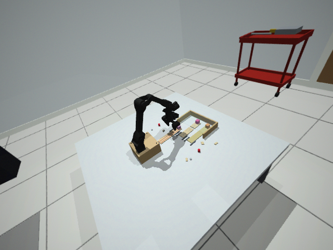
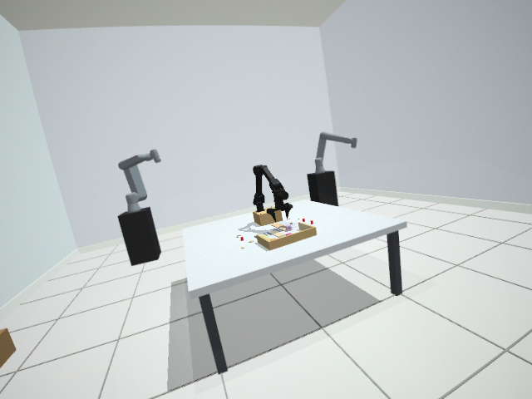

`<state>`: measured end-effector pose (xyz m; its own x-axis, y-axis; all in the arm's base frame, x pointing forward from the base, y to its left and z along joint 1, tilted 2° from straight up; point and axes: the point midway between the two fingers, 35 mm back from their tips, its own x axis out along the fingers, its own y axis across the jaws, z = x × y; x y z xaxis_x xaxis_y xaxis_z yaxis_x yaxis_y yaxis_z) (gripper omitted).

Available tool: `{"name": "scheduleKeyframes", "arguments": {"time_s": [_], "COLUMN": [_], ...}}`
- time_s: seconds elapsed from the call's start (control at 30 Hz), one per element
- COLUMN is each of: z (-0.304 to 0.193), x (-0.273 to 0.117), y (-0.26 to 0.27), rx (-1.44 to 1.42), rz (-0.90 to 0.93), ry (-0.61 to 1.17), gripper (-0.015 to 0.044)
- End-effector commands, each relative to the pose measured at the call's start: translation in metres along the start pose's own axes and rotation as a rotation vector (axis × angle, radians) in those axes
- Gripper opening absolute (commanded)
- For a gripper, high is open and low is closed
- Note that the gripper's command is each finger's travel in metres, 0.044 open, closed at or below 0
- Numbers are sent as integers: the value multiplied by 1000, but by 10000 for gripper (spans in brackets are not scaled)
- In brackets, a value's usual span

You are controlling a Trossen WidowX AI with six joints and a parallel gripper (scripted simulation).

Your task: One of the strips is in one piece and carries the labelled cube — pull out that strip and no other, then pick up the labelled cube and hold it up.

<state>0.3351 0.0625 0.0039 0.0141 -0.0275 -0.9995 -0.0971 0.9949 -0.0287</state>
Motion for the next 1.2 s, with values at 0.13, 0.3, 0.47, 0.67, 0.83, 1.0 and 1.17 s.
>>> {"name": "scheduleKeyframes", "arguments": {"time_s": [0.13, 0.3, 0.47, 0.67, 0.83, 1.0, 1.17], "z": [30, 48, 66, 80, 80, 81, 81], "x": [-3, -5, -6, -6, 1, 9, 17], "y": [2, 3, 5, 6, 6, 6, 6], "rx": [-3, -3, -3, -3, -3, -3, -3], "rz": [2, 2, 3, 3, 3, 3, 3], "ry": [2, 0, -1, -3, -3, -3, -3], "gripper": [440, 440, 440, 414, 282, 250, 250]}}
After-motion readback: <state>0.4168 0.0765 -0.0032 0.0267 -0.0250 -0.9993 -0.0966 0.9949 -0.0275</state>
